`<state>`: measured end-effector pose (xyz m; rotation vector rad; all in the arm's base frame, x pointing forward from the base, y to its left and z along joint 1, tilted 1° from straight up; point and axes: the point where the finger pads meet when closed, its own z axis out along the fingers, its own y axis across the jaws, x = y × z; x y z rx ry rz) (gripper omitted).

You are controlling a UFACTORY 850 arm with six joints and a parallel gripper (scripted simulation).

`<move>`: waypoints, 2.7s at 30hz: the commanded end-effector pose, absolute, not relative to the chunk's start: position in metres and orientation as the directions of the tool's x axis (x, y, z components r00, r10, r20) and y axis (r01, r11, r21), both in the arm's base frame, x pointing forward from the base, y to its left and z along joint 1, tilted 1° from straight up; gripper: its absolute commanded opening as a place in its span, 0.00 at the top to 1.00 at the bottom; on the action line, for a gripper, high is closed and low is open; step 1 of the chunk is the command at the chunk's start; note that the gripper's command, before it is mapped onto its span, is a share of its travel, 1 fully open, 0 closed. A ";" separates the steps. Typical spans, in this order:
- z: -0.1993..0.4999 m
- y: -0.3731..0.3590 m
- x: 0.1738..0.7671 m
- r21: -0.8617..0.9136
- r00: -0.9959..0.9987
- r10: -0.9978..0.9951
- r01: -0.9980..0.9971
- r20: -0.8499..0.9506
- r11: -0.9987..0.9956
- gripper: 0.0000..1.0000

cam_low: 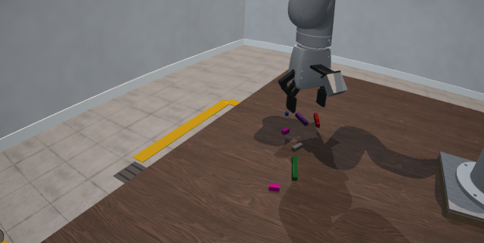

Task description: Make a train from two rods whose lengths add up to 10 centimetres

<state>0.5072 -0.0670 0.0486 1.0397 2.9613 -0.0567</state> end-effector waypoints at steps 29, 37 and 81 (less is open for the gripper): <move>0.049 -0.078 0.508 0.001 -1.000 0.025 0.025 0.012 1.000 0.00; 0.049 -0.078 0.508 0.001 -1.000 0.025 0.025 0.012 1.000 0.00; 0.049 -0.078 0.508 0.001 -1.000 0.025 0.025 0.012 1.000 0.00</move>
